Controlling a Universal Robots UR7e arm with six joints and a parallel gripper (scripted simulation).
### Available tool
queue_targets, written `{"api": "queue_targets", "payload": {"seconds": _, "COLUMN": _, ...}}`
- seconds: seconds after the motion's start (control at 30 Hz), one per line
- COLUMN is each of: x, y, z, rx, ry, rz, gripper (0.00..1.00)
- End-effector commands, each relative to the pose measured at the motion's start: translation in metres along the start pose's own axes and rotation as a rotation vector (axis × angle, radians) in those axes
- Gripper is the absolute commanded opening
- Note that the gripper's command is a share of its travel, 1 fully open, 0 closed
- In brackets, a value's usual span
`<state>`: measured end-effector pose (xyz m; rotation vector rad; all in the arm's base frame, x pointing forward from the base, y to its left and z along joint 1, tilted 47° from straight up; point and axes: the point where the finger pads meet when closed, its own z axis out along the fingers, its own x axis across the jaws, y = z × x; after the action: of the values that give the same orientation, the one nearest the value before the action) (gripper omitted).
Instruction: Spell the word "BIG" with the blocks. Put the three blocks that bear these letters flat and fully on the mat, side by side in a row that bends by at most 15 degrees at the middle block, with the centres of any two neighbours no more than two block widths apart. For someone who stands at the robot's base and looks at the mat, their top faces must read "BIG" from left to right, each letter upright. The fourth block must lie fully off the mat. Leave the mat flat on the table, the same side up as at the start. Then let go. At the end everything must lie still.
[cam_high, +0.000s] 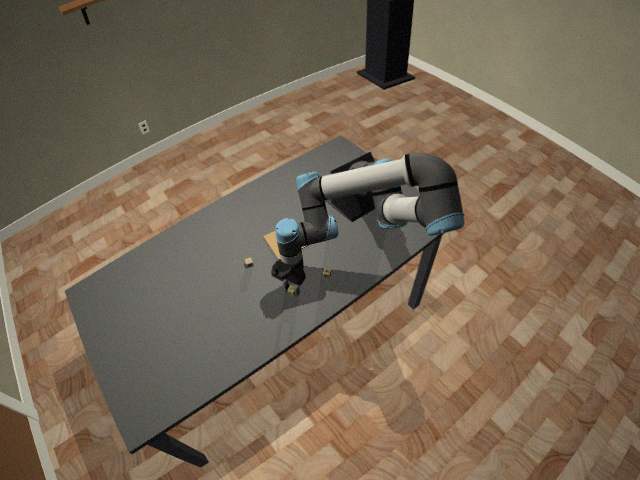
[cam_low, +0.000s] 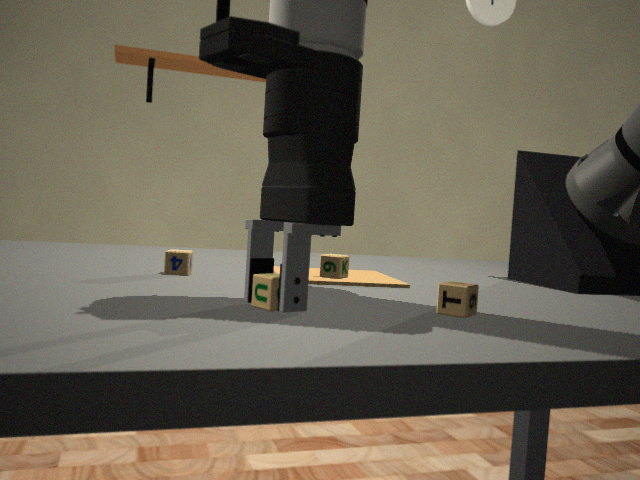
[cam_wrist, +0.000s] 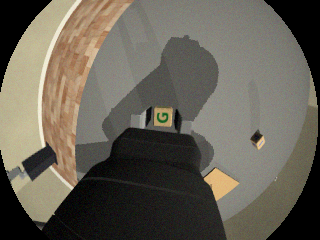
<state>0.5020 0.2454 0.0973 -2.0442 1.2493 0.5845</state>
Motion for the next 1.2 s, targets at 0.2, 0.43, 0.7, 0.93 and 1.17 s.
{"api": "queue_targets", "payload": {"seconds": 0.2, "x": -0.0005, "y": 0.0005, "z": 0.0008, "rx": 0.0, "ry": -0.001, "rz": 0.0, "gripper": 0.49}}
{"api": "queue_targets", "payload": {"seconds": 0.43, "x": -0.0005, "y": 0.0005, "z": 0.0008, "rx": 0.0, "ry": -0.001, "rz": 0.0, "gripper": 0.49}}
{"api": "queue_targets", "payload": {"seconds": 0.7, "x": -0.0005, "y": 0.0005, "z": 0.0008, "rx": 0.0, "ry": -0.001, "rz": 0.0, "gripper": 0.49}}
{"api": "queue_targets", "payload": {"seconds": 0.93, "x": -0.0005, "y": 0.0005, "z": 0.0008, "rx": 0.0, "ry": -0.001, "rz": 0.0, "gripper": 0.49}}
{"api": "queue_targets", "payload": {"seconds": 1.17, "x": -0.0005, "y": 0.0005, "z": 0.0008, "rx": 0.0, "ry": -0.001, "rz": 0.0, "gripper": 0.49}}
